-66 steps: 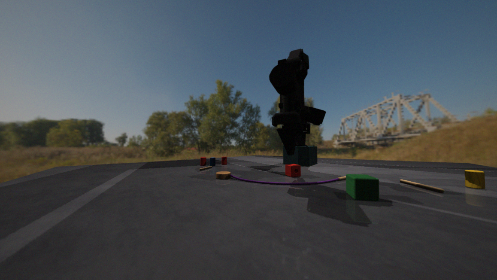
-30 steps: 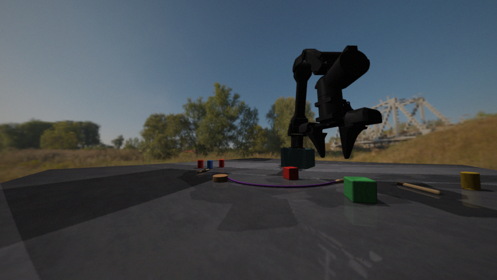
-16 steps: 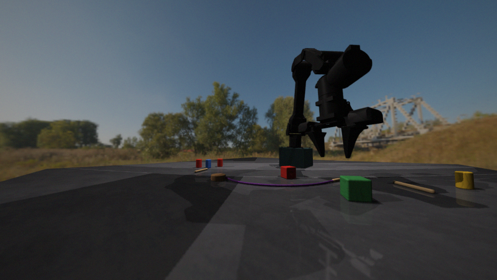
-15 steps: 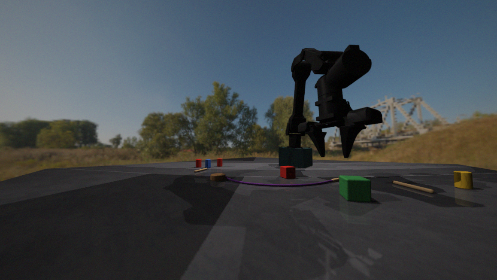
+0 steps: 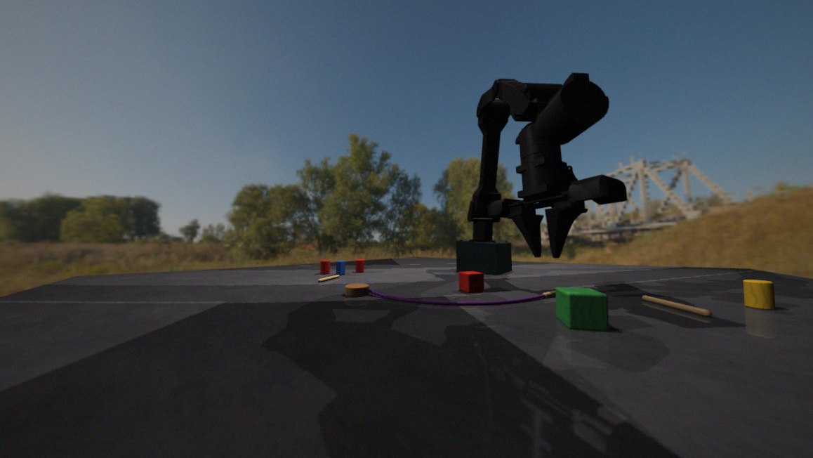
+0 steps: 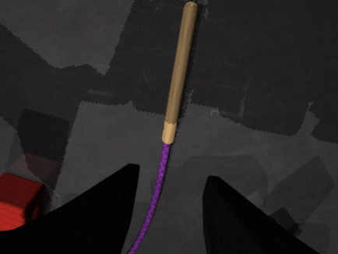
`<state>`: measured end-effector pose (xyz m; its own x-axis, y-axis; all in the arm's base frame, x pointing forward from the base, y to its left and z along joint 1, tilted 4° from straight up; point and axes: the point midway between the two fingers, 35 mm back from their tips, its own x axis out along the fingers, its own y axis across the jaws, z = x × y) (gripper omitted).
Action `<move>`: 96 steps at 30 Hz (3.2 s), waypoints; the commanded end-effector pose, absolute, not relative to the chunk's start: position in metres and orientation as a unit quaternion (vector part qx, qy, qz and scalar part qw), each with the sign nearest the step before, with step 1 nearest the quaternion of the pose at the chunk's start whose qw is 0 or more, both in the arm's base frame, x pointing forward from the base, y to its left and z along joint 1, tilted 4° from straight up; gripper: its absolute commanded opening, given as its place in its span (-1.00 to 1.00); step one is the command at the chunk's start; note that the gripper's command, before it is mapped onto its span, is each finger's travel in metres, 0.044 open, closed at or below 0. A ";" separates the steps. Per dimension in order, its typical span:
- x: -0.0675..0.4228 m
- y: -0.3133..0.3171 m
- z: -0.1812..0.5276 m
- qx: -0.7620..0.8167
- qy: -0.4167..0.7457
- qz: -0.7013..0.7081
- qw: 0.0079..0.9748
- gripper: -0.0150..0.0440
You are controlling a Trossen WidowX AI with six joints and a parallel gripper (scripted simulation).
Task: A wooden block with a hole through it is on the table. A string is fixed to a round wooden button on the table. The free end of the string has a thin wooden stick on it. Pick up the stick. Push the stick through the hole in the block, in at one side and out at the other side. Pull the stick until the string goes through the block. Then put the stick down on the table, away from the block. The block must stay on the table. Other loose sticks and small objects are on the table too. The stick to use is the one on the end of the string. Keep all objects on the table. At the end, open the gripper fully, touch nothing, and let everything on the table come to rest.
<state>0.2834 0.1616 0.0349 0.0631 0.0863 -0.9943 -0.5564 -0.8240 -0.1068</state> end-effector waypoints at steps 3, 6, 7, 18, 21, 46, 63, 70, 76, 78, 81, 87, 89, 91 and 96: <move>0.284 0.161 0.032 -0.689 0.170 0.663 0.239 -0.07; 0.285 0.162 0.028 -0.689 0.170 0.663 0.239 -0.07; 0.285 0.162 0.026 -0.689 0.170 0.663 0.239 -0.07; 0.286 0.164 0.008 -0.689 0.170 0.663 0.239 -0.07; 0.287 0.164 0.003 -0.689 0.170 0.663 0.239 -0.07; 0.287 0.166 -0.025 -0.689 0.170 0.663 0.239 -0.07; 0.287 0.166 -0.019 -0.688 0.169 0.664 0.240 -0.49; 0.287 0.166 -0.010 -0.688 0.169 0.664 0.240 -0.49; 0.287 0.165 -0.002 -0.688 0.169 0.664 0.240 -0.49; 0.287 0.165 0.000 -0.688 0.169 0.664 0.240 -0.49; 0.287 0.165 0.004 -0.688 0.169 0.664 0.240 -0.49; 0.286 0.164 0.012 -0.688 0.169 0.664 0.240 -0.49; 0.286 0.164 0.015 -0.688 0.169 0.664 0.240 -0.49; 0.286 0.164 0.017 -0.688 0.169 0.664 0.240 -0.49; 0.285 0.163 0.024 -0.688 0.169 0.664 0.240 -0.49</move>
